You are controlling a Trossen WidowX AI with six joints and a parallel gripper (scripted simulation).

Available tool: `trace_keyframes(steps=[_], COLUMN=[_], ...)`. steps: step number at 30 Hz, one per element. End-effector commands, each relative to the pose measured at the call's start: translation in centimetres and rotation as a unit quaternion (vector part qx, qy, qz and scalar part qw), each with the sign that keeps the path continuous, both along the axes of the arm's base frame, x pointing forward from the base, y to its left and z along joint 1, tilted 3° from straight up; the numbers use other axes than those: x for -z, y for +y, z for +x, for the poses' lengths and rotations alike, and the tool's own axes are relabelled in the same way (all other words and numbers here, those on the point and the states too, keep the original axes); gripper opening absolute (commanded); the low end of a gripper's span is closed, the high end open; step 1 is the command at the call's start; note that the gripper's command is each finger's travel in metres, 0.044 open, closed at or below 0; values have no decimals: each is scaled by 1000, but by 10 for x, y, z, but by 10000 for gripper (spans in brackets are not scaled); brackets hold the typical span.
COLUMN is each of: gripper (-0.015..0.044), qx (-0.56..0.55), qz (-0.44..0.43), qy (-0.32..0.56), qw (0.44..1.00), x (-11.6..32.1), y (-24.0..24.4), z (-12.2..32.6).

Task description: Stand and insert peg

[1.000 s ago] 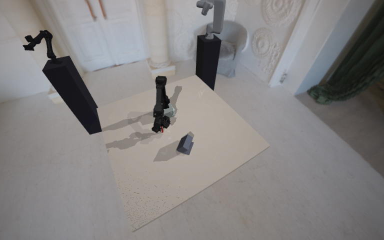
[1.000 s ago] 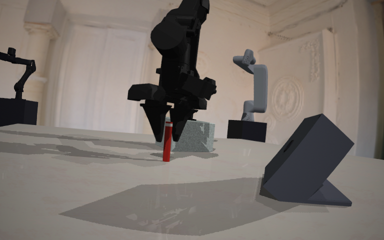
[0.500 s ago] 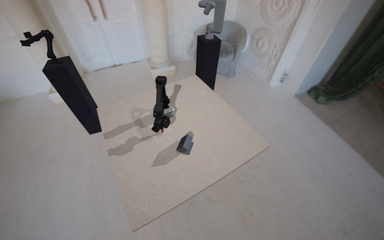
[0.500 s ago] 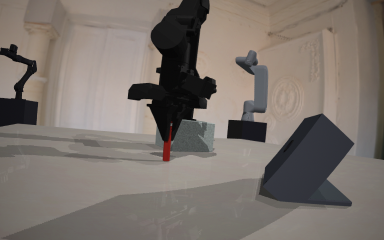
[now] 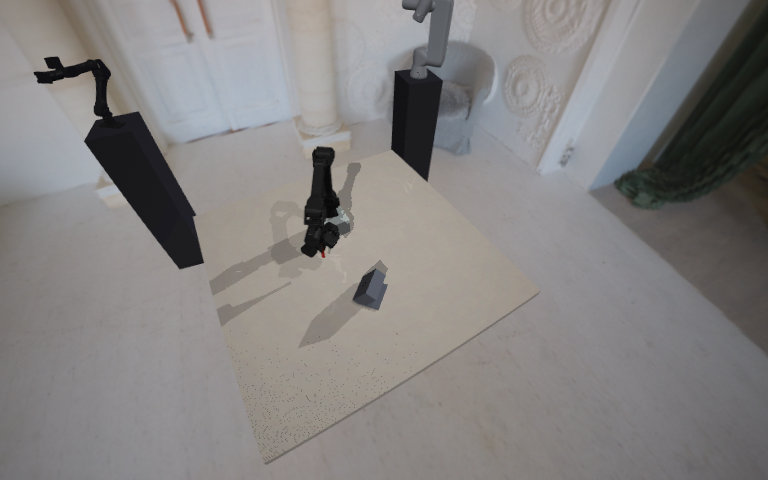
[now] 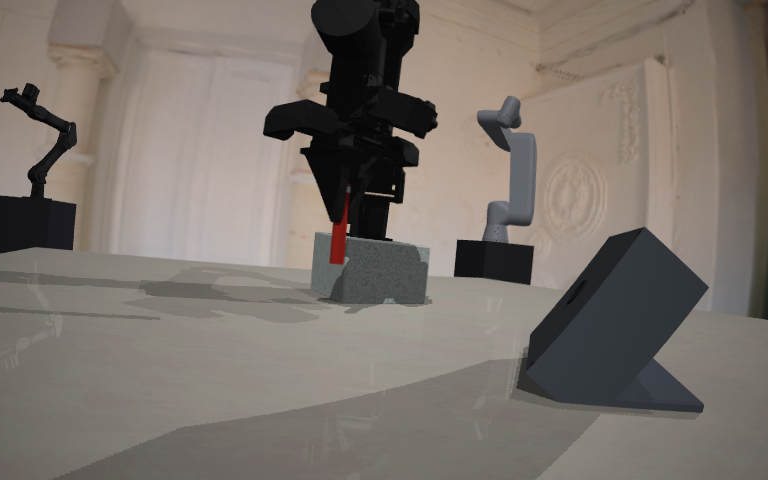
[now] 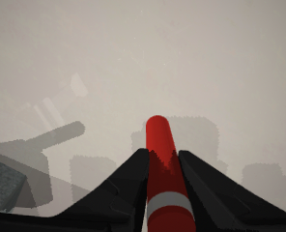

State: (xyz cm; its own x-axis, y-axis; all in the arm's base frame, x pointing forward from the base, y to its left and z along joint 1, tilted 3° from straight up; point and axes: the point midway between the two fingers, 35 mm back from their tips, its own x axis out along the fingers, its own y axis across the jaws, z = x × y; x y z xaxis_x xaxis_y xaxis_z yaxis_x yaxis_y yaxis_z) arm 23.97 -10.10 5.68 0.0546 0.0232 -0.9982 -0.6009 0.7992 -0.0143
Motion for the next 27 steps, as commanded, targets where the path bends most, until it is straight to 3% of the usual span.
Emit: trace_keyframes(steps=[1,27], gripper=[0,0], qx=[-1,91], qz=[-3,95], qy=[-2,-55], qw=[1000,990], x=[-19,-13], y=[0,10], z=[-1,31])
